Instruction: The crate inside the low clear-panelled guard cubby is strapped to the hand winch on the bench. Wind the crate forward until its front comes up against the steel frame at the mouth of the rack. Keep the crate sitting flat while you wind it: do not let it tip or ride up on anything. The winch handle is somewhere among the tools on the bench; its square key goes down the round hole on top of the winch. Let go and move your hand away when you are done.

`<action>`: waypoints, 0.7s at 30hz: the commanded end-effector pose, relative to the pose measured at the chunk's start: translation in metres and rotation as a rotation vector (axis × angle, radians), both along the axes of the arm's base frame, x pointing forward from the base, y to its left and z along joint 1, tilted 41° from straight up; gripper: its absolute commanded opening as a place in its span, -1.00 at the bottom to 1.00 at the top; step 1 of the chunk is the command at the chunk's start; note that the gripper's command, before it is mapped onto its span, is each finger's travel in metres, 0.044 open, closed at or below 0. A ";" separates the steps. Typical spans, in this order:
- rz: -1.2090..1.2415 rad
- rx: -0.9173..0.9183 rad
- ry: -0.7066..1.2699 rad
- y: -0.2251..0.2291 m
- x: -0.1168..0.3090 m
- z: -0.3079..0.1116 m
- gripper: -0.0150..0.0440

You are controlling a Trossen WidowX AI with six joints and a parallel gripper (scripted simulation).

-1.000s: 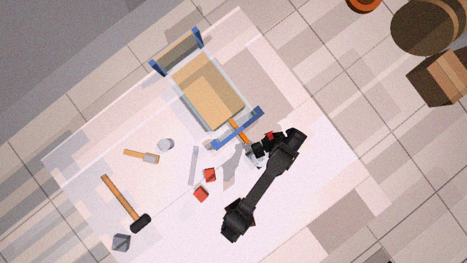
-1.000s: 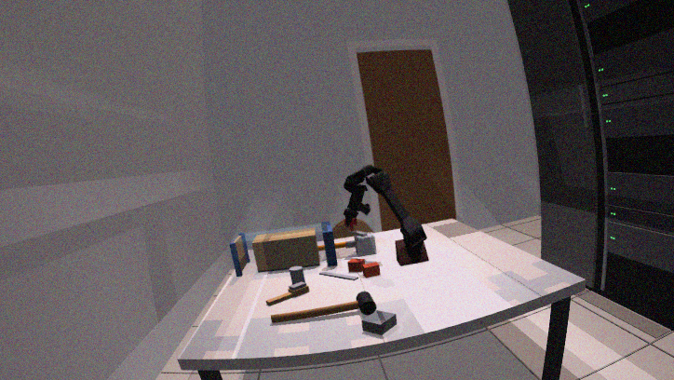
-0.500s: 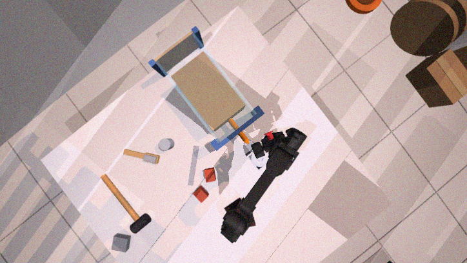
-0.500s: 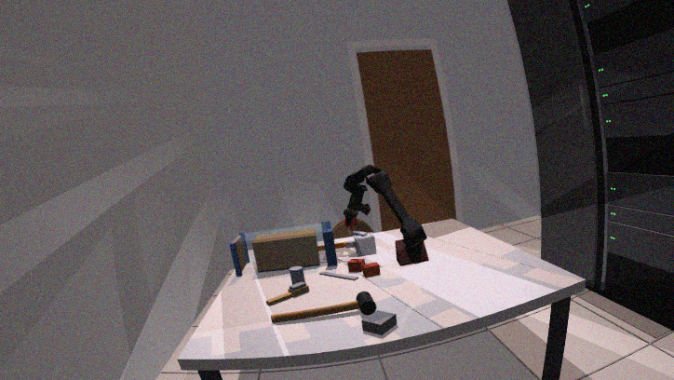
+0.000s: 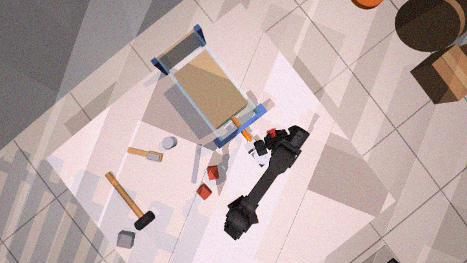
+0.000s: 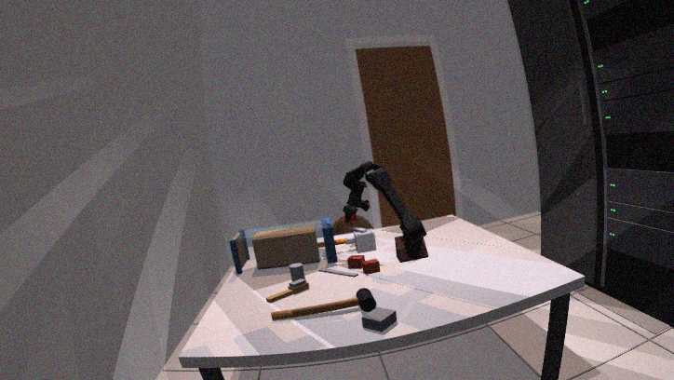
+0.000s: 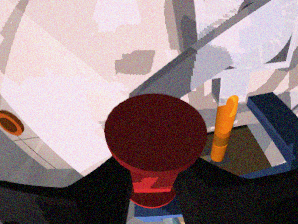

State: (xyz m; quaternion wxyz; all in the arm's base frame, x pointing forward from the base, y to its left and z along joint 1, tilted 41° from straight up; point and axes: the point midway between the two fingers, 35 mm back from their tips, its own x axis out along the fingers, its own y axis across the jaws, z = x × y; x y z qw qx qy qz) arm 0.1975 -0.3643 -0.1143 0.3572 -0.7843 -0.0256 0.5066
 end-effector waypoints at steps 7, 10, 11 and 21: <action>0.022 0.037 -0.043 0.014 0.024 0.010 -0.49; 0.022 0.037 -0.043 0.014 0.024 0.010 -0.49; 0.022 0.037 -0.043 0.014 0.024 0.010 -0.49; 0.022 0.037 -0.043 0.014 0.024 0.010 -0.49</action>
